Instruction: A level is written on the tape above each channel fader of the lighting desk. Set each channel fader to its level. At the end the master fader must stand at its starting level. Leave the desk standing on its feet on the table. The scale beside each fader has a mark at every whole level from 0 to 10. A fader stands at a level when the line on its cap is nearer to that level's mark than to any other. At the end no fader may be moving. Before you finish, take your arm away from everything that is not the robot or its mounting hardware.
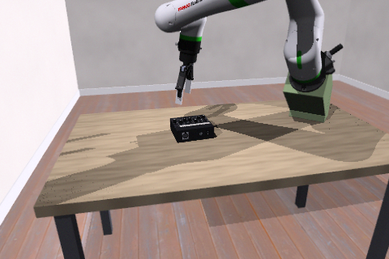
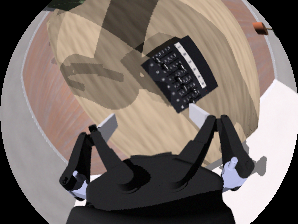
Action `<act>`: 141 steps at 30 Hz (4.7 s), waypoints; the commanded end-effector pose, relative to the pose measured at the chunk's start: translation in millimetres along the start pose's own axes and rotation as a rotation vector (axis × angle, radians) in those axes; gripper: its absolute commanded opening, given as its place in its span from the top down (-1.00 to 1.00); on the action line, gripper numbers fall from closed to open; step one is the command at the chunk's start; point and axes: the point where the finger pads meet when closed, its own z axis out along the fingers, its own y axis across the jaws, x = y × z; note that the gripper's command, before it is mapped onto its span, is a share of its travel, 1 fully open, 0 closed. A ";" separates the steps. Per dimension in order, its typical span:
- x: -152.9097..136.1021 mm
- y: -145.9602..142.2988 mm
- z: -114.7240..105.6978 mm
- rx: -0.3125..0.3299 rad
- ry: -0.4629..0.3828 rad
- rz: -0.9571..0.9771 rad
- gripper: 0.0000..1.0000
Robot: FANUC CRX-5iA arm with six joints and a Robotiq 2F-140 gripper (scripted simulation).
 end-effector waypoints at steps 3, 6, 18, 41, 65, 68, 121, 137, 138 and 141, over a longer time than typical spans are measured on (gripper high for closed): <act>-2.3 -6.1 4.2 0.050 -0.017 0.381 -1.00; -2.4 -6.5 4.5 0.064 -0.026 0.538 -1.00; -2.5 -6.5 4.5 0.137 -0.034 0.901 -1.00; -2.5 -6.5 4.5 0.137 -0.034 0.901 -1.00; -2.5 -6.5 4.5 0.137 -0.034 0.901 -1.00; -2.5 -6.5 4.5 0.137 -0.034 0.901 -1.00; 49.5 86.5 -62.7 -0.033 0.103 -1.393 -1.00; 50.0 87.3 -63.3 -0.182 0.057 -1.989 -1.00; 50.0 87.3 -63.3 -0.182 0.057 -1.989 -1.00; 50.0 87.0 -63.0 -0.182 0.058 -1.976 -1.00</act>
